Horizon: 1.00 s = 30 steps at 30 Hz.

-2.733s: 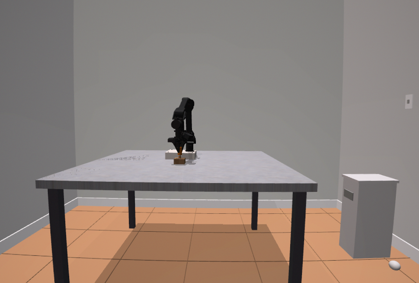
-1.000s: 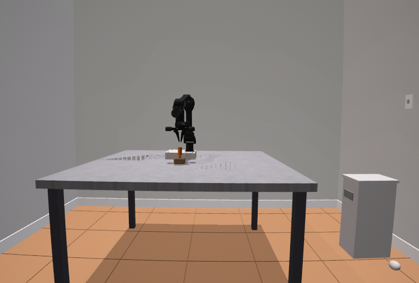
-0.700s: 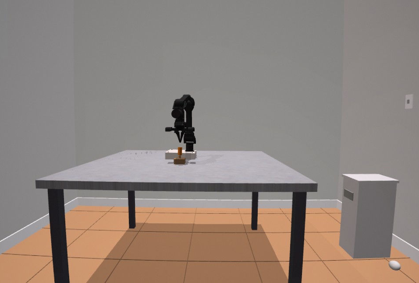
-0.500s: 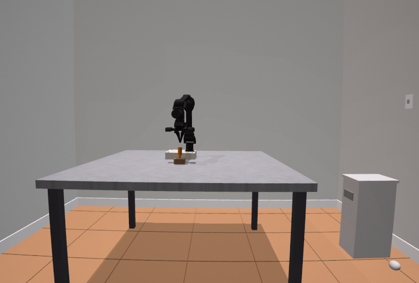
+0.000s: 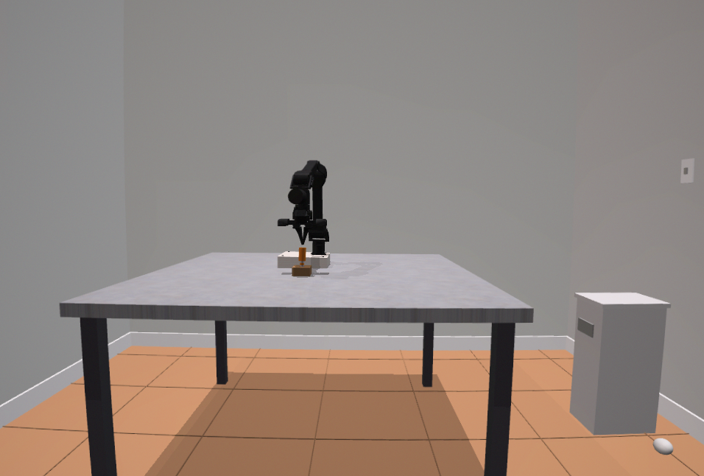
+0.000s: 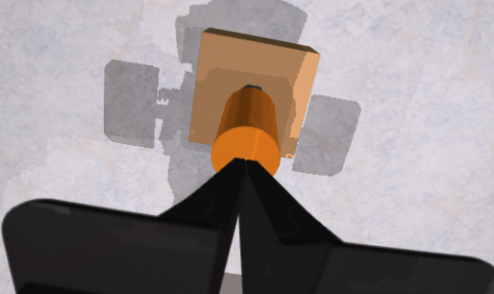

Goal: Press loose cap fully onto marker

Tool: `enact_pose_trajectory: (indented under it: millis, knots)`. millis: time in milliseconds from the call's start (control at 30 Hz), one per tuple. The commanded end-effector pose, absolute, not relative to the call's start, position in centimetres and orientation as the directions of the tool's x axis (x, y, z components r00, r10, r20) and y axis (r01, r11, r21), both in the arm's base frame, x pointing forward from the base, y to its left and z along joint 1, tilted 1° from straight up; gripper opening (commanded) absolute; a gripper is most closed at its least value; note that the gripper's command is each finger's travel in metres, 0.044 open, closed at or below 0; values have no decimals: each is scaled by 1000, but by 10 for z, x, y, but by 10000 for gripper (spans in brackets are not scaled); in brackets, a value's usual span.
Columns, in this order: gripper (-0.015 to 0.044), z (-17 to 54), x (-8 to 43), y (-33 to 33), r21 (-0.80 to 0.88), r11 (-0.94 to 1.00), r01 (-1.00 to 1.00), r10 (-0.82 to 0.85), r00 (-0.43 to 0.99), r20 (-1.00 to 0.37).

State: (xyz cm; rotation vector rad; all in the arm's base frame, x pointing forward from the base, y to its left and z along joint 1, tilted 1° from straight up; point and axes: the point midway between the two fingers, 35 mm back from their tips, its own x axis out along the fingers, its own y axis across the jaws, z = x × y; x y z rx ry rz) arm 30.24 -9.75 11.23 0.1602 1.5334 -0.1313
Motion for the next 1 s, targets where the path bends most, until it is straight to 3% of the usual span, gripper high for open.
enact_pose_trajectory:
  millis: [0, 767, 967]
  knots:
    - [0, 104, 302, -98, 17, 982, 190, 12, 28, -1000]
    - [0, 98, 305, -99, 17, 982, 185, 10, 43, -999]
    - [0, 166, 305, -100, 18, 982, 186, 10, 41, -999]
